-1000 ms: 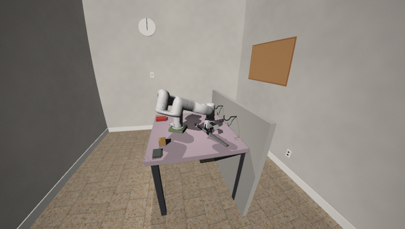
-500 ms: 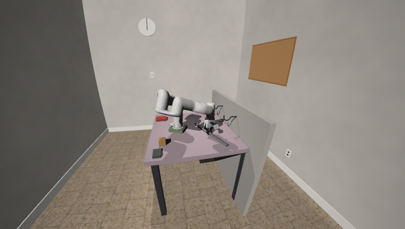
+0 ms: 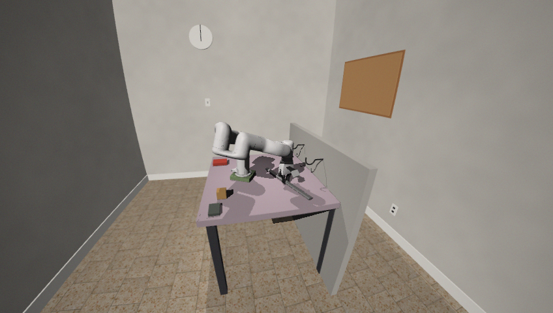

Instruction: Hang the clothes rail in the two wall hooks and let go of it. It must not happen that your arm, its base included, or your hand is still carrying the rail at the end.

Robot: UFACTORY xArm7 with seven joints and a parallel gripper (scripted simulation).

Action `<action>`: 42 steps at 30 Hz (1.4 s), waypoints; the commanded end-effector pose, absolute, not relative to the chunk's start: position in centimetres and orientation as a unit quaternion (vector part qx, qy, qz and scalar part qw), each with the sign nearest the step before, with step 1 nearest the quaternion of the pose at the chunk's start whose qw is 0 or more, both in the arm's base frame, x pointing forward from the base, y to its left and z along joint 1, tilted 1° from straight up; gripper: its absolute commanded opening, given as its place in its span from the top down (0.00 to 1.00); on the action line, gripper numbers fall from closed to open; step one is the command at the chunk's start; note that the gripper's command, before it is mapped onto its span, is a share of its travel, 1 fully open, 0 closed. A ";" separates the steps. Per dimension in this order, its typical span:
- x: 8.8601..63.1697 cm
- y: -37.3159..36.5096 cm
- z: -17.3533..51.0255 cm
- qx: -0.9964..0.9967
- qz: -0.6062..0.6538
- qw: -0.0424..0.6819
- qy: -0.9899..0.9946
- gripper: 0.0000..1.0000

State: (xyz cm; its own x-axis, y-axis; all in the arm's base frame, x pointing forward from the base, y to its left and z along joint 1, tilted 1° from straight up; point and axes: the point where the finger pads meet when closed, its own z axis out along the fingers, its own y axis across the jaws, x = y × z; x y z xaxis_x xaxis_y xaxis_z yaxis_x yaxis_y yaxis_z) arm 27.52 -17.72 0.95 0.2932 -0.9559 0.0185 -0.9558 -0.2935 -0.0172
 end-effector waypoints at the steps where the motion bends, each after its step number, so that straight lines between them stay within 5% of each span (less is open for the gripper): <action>1: 27.6 -17.8 1.0 -0.804 -0.014 0.001 0.594 1.00; 42: 27.6 -17.8 2.0 -0.804 -0.014 0.001 0.594 1.00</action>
